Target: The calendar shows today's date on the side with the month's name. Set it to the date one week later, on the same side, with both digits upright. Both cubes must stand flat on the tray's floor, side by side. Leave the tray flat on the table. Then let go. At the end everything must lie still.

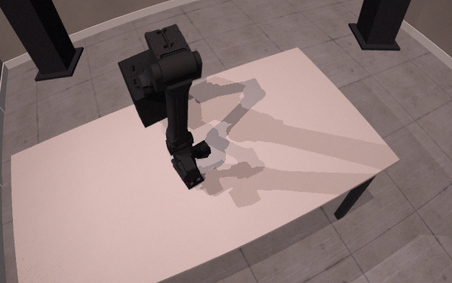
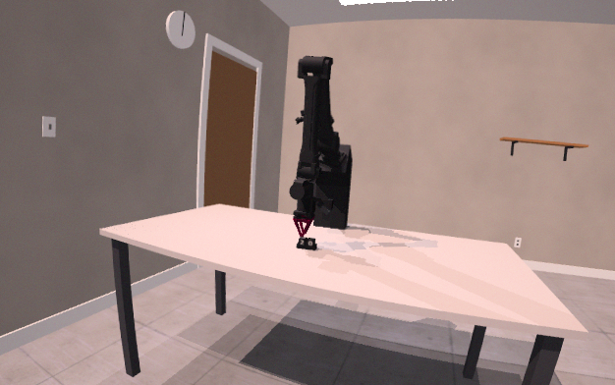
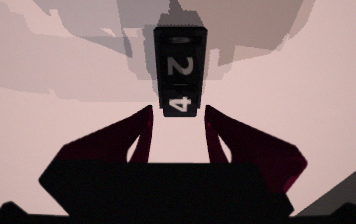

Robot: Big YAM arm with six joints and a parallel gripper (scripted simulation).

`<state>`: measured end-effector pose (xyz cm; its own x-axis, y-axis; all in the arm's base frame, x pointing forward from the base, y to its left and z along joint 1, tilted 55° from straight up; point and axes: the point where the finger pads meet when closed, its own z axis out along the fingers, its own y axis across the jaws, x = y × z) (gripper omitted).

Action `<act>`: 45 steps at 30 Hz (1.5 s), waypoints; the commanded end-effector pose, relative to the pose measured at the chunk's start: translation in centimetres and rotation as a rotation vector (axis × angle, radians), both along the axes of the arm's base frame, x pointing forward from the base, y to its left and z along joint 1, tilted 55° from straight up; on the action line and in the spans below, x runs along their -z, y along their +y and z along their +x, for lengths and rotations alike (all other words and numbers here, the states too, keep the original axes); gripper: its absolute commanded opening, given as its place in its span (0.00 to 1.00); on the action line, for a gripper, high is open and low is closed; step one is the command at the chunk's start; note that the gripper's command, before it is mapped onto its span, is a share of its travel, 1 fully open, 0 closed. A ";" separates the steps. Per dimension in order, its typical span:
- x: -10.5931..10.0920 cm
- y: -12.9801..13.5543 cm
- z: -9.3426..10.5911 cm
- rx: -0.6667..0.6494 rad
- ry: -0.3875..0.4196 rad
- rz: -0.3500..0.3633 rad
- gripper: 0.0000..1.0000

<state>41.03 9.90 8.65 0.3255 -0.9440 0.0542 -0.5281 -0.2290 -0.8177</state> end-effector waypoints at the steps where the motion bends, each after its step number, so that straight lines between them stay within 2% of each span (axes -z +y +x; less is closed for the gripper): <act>1: 0.1 0.7 -0.1 -0.008 -0.004 0.010 0.44; 45: -0.2 0.8 -0.1 -0.008 -0.005 0.011 0.44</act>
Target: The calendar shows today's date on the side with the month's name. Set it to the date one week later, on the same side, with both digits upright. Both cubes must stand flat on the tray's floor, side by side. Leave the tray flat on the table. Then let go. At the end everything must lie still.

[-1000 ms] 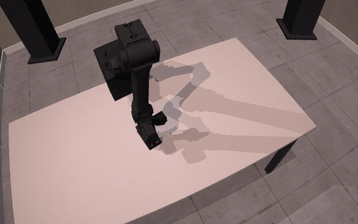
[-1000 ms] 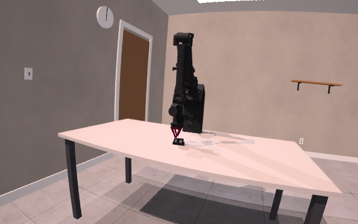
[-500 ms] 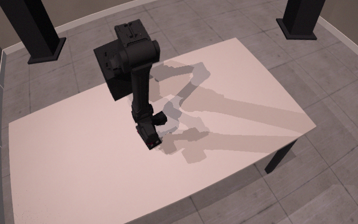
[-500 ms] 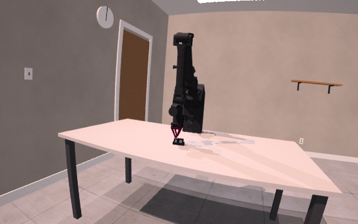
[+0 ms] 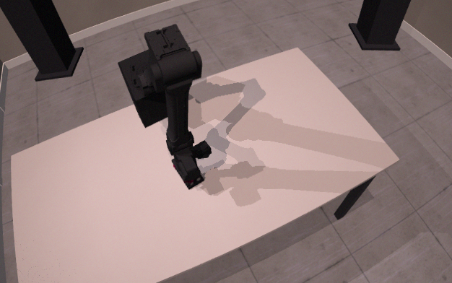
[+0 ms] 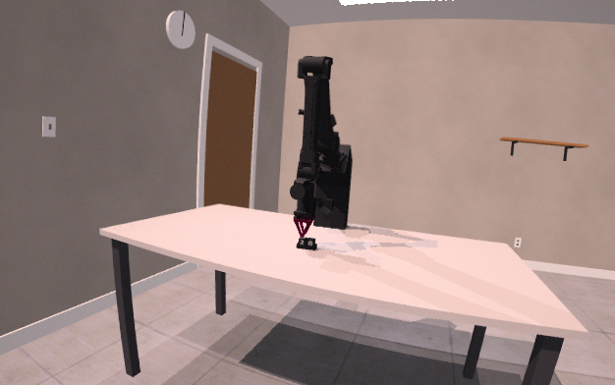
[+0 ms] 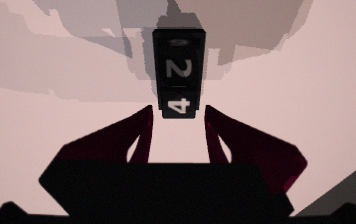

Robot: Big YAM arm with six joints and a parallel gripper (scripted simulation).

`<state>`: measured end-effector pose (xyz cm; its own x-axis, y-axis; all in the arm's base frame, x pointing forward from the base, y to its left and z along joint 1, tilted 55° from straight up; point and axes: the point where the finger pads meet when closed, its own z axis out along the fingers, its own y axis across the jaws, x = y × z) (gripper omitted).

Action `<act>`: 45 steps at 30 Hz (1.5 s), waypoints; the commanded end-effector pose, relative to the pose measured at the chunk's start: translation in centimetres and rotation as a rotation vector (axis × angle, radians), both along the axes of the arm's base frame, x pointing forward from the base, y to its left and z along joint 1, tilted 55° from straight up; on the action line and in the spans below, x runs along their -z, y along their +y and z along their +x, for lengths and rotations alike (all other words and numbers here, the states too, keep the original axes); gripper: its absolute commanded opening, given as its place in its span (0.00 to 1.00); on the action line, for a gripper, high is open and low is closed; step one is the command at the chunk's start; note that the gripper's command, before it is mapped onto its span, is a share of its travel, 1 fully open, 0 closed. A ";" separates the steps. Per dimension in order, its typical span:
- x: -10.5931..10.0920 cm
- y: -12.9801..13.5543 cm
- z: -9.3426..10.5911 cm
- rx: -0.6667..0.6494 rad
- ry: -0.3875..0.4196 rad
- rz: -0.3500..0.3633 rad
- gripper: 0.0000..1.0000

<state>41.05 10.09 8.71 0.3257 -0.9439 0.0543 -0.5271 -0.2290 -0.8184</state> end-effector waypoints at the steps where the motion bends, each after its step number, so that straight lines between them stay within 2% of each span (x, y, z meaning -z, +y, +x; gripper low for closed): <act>1: -0.1 0.6 -0.2 -0.008 -0.004 0.011 0.44; 26: -0.1 0.6 -0.2 -0.008 -0.004 0.011 0.44; 35: 0.1 0.8 0.4 -0.007 -0.005 0.011 0.44; 36: 0.8 0.7 0.0 -0.008 0.008 0.008 0.44; 38: 0.4 0.9 0.7 -0.007 -0.004 0.011 0.44; 45: 1.0 1.2 1.6 -0.007 -0.004 0.011 0.44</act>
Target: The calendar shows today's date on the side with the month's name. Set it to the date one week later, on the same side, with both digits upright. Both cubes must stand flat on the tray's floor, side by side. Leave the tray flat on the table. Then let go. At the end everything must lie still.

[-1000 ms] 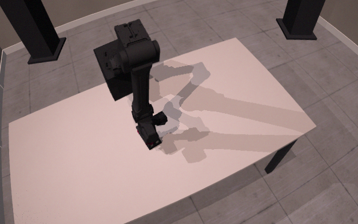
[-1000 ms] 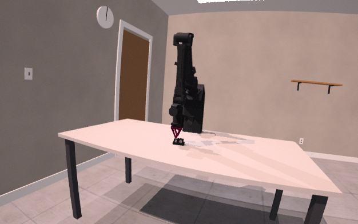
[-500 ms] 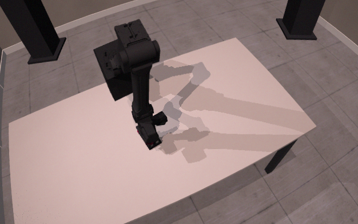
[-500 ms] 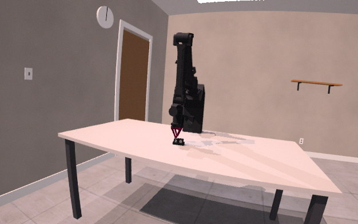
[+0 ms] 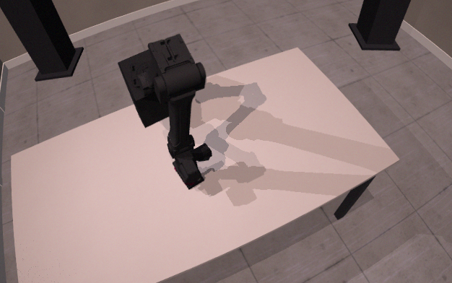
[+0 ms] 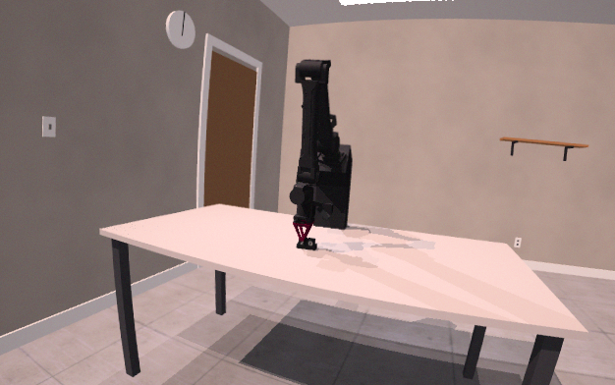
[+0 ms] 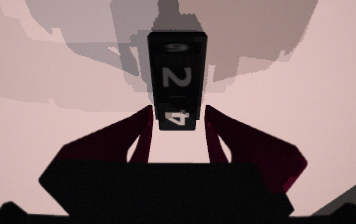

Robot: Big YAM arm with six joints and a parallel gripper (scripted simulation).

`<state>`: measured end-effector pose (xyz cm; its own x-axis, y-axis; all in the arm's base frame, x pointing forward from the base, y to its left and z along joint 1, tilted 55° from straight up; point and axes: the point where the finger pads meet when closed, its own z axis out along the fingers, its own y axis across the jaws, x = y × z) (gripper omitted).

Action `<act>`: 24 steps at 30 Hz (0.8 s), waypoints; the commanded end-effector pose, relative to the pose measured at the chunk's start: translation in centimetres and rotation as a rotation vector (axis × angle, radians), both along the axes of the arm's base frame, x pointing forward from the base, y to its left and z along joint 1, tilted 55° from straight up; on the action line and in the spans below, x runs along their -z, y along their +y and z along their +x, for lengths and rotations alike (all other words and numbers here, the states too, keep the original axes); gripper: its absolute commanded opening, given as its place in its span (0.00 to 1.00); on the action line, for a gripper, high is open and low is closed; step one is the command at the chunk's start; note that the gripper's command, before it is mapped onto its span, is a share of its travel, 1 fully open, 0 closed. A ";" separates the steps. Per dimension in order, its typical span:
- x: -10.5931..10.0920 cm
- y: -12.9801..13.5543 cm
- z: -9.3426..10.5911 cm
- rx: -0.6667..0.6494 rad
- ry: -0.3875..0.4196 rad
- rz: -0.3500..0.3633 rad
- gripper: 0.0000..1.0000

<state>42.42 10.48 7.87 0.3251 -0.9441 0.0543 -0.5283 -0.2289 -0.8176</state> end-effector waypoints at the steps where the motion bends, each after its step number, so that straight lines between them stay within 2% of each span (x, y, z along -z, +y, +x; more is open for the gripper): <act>1: 0.3 0.8 0.4 -0.008 -0.006 0.011 0.44; 5: 0.8 0.9 0.6 -0.008 -0.002 0.010 0.44; 8: 0.3 0.9 0.6 -0.009 -0.014 0.013 0.44; 13: 1.2 0.9 0.4 -0.009 0.005 0.008 0.44; 24: 0.9 0.9 0.5 -0.009 -0.003 0.010 0.44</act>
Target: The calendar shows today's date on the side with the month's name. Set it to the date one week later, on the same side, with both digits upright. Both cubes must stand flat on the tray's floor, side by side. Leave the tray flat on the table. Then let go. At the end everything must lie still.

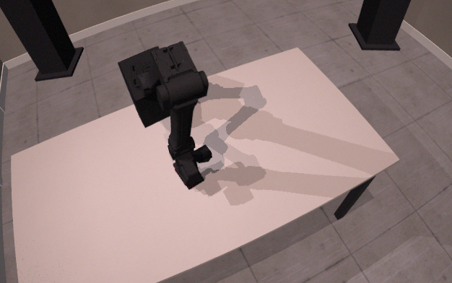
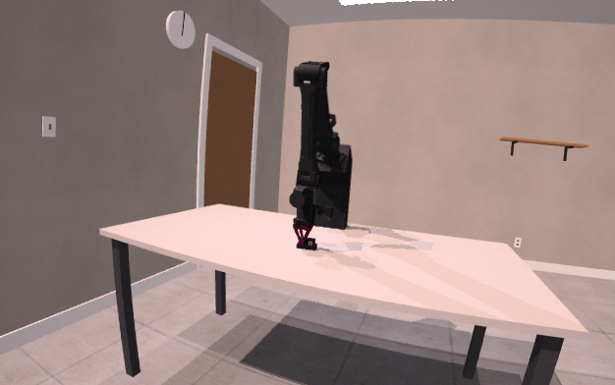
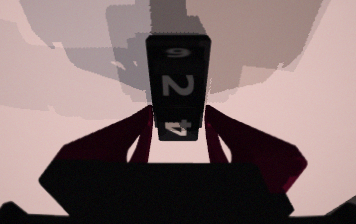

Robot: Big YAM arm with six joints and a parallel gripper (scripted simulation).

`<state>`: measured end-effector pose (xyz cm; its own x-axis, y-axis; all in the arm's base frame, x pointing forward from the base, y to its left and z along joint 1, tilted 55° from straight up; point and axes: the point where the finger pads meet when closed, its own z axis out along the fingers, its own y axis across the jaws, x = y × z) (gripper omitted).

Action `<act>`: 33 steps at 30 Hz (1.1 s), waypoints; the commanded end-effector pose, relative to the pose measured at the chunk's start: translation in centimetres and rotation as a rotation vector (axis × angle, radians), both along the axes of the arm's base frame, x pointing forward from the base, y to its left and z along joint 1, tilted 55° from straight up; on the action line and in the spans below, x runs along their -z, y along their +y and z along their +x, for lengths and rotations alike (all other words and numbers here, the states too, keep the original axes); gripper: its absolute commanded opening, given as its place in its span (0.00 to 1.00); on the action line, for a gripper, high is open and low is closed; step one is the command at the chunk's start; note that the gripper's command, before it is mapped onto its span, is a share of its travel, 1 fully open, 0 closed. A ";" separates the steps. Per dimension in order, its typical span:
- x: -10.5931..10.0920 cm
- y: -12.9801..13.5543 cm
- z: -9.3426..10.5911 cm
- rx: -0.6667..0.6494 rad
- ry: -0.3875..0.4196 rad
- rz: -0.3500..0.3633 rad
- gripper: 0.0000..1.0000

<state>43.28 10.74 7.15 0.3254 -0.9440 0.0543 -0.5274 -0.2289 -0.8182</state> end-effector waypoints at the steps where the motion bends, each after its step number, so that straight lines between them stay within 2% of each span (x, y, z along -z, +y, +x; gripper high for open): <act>1: 0.1 0.6 -0.4 -0.008 -0.002 0.010 0.44; 24: 0.1 0.6 -0.4 -0.008 -0.002 0.010 0.44; 25: 0.1 0.6 -0.4 -0.008 -0.002 0.010 0.25; 33: 0.1 0.6 -0.4 -0.009 -0.003 0.010 0.25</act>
